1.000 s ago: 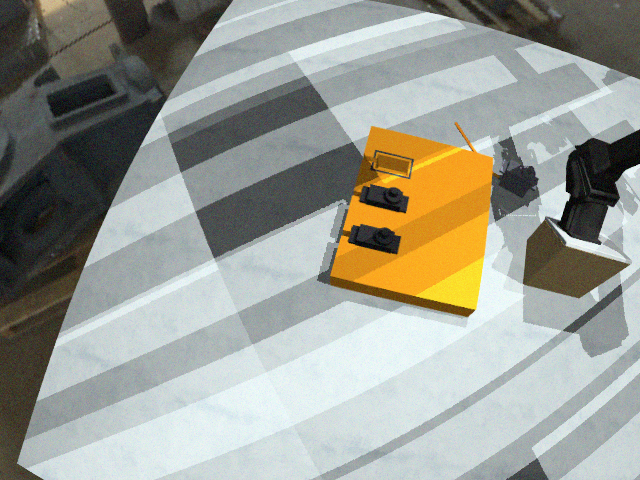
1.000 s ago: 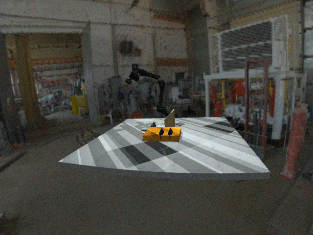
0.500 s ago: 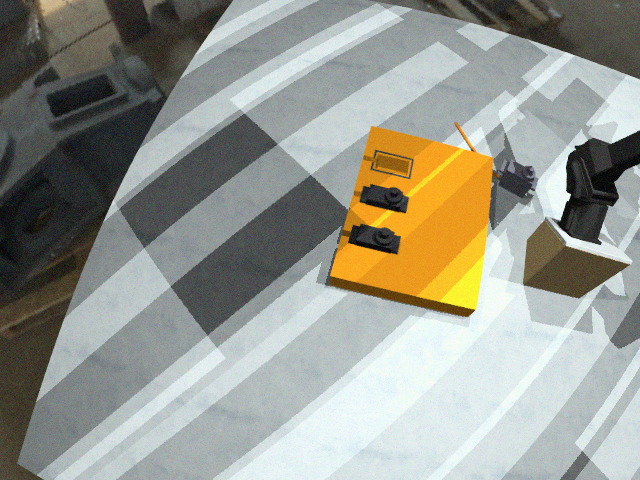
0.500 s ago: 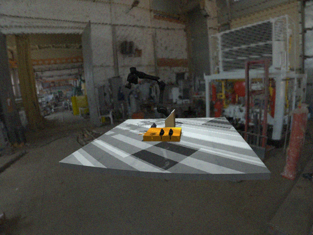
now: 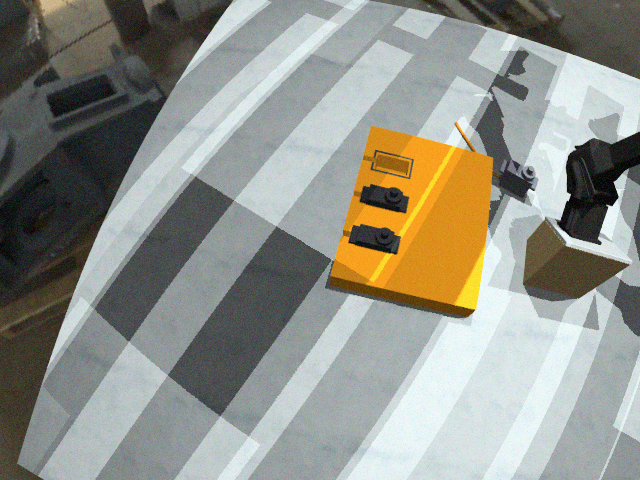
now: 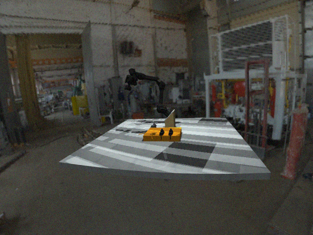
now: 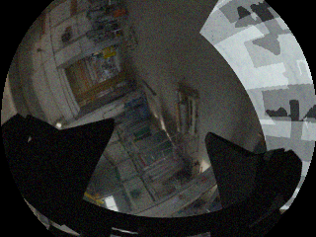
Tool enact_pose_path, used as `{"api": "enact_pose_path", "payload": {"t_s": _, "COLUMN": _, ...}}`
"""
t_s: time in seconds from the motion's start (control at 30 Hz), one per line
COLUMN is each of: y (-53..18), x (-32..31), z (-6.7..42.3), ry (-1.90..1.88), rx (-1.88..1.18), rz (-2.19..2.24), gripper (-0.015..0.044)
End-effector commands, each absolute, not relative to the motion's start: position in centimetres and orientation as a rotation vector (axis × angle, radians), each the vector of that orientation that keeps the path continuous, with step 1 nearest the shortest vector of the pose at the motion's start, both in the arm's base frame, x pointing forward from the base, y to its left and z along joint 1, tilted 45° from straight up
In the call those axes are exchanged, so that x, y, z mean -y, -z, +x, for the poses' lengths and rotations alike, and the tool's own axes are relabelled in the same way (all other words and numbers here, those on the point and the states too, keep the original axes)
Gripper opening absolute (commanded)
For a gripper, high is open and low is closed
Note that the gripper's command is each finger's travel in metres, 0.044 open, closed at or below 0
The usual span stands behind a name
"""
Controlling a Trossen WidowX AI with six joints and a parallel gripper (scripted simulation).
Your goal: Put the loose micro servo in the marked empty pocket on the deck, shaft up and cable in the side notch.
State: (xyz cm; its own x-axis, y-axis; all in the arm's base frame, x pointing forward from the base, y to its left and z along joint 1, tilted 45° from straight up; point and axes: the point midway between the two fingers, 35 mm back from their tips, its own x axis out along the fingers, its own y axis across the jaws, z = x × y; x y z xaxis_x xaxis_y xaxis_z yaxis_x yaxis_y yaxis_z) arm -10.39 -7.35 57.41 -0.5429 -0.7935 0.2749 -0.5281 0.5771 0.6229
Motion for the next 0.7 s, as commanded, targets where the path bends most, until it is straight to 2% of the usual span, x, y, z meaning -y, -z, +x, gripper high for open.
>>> {"api": "enact_pose_path", "payload": {"t_s": 0.0, "y": -56.4, "x": 9.1, "z": -9.3, "ry": 0.757, "rx": 2.178, "rz": 1.078, "gripper": 0.044}}
{"api": "enact_pose_path", "payload": {"t_s": 0.67, "y": -49.3, "x": 16.7, "z": -2.4, "ry": 1.271, "rx": 1.562, "rz": 1.109, "gripper": 0.044}}
